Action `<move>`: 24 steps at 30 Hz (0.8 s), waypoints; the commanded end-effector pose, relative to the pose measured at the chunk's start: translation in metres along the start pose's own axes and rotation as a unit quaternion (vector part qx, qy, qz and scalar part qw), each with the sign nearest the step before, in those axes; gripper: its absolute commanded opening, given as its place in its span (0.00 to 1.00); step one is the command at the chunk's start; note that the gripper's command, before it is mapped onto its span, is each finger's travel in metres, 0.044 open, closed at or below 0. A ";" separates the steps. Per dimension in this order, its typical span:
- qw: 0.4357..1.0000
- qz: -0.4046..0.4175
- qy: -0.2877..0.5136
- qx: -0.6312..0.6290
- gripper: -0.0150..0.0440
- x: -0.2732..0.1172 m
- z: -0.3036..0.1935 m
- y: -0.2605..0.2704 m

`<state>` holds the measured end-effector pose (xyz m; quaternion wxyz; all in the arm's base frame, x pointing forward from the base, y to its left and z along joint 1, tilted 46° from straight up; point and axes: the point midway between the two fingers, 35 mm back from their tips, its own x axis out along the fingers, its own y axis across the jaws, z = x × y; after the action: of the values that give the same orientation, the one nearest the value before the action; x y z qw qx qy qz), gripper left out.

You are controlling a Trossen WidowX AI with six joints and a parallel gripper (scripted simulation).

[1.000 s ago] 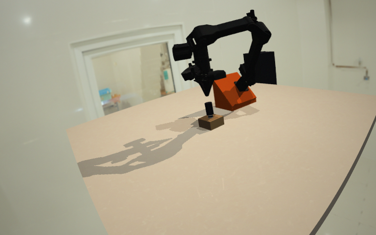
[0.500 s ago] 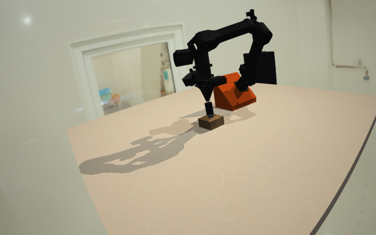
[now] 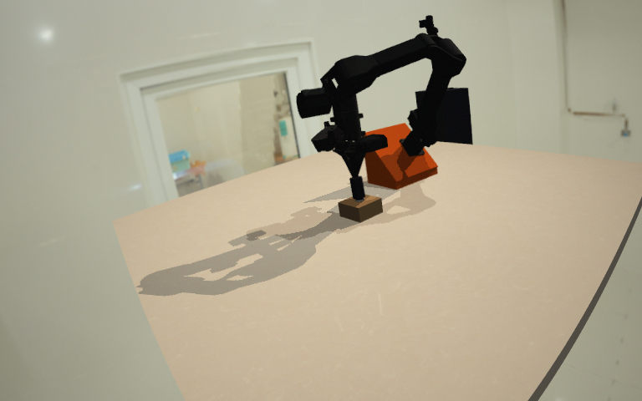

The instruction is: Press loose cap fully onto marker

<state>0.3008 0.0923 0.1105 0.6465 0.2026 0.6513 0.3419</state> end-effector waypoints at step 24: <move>0.998 -0.001 -0.018 0.065 0.79 -0.089 -0.001 -0.001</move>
<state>0.3076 0.0297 0.1723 0.6438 0.2517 0.6599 0.2944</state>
